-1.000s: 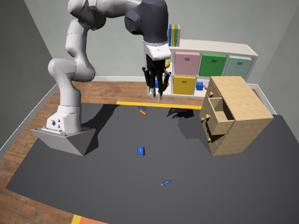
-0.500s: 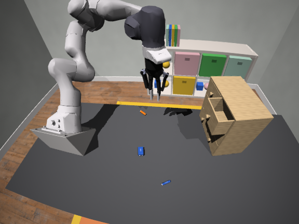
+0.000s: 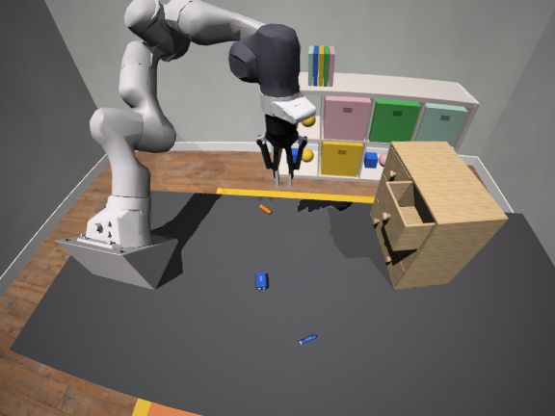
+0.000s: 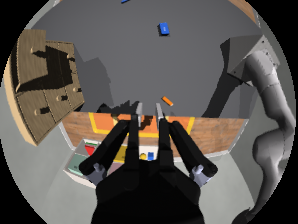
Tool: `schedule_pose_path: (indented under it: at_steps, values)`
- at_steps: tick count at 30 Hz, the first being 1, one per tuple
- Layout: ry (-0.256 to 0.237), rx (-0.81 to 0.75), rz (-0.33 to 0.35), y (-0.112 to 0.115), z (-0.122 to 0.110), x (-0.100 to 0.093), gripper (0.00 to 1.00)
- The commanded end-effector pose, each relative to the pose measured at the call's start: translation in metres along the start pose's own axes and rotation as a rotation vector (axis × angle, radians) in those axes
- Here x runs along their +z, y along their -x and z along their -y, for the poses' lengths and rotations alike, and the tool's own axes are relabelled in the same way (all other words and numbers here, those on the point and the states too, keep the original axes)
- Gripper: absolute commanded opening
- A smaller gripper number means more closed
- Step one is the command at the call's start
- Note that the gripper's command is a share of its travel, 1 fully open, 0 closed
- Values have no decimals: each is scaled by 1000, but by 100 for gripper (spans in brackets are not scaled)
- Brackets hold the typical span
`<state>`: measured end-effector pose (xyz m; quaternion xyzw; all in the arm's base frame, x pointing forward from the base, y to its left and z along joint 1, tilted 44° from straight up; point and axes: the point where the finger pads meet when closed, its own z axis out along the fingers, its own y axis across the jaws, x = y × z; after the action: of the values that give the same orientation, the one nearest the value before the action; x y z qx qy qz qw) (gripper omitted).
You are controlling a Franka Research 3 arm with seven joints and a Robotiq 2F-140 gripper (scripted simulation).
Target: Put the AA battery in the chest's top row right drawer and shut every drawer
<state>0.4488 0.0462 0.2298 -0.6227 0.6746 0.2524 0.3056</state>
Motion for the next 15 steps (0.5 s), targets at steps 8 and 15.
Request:
schedule_pose_path:
  at_steps: [8, 15]
  values:
    - [-13, -262, -2, 14, -10, 20, 28]
    - [-11, -358, -6, 20, -19, 31, 28]
